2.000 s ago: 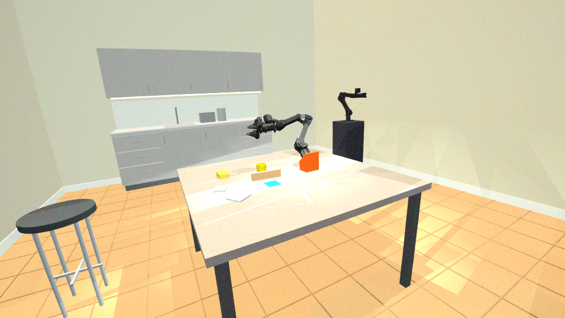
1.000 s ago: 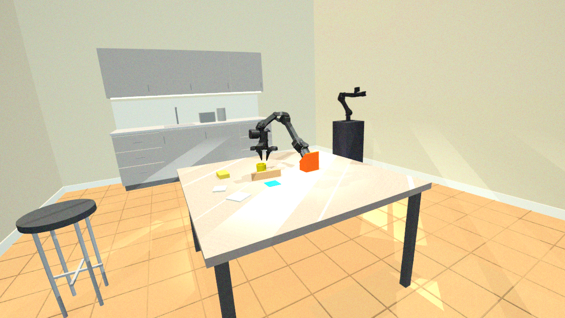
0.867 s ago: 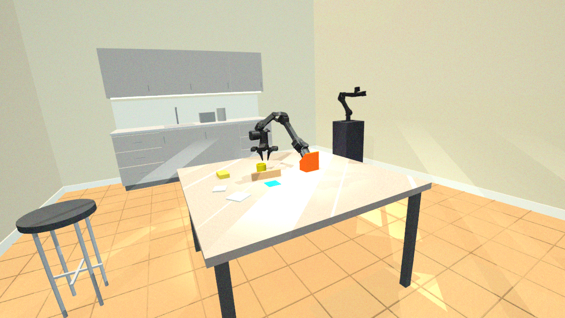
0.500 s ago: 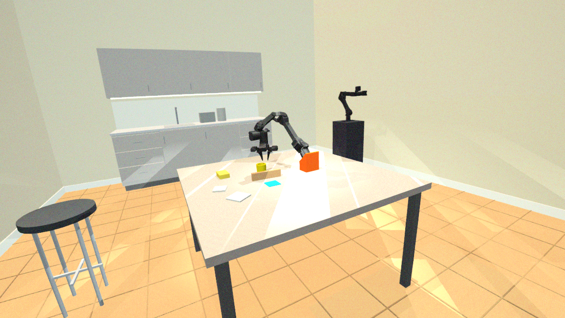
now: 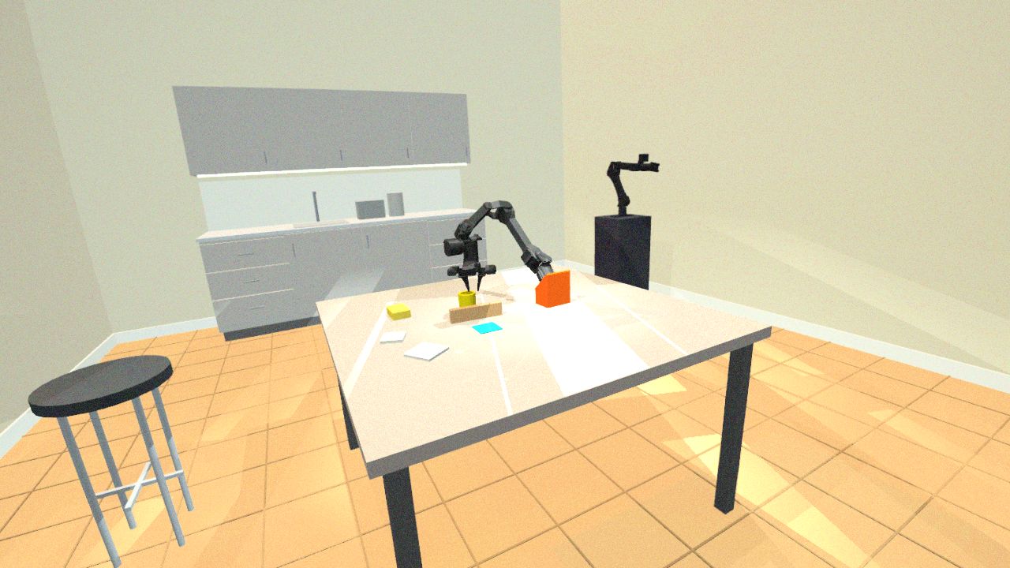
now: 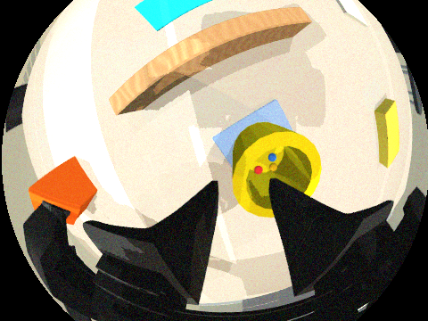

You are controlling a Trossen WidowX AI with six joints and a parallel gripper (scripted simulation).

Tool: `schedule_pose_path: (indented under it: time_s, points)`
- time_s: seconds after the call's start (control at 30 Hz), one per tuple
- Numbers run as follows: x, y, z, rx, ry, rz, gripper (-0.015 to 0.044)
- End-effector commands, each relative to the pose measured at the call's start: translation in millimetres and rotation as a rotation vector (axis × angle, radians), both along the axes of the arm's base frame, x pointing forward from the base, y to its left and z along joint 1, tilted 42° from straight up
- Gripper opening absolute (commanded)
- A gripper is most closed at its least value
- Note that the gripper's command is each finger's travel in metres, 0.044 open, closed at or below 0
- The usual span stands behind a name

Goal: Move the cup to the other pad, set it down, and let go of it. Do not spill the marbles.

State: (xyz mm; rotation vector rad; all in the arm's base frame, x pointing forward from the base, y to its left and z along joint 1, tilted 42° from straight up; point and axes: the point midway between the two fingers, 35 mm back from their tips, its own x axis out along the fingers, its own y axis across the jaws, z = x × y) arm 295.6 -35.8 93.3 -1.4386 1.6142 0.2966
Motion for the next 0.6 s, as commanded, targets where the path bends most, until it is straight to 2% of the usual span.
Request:
schedule_pose_path:
  time_s: [0.0, 0.57]
  points:
    - [0, -6, -7, -0.007, 0.008, 0.004, 0.0167]
    - [2, -24, -27, -0.009, 0.008, 0.004, 0.0167]
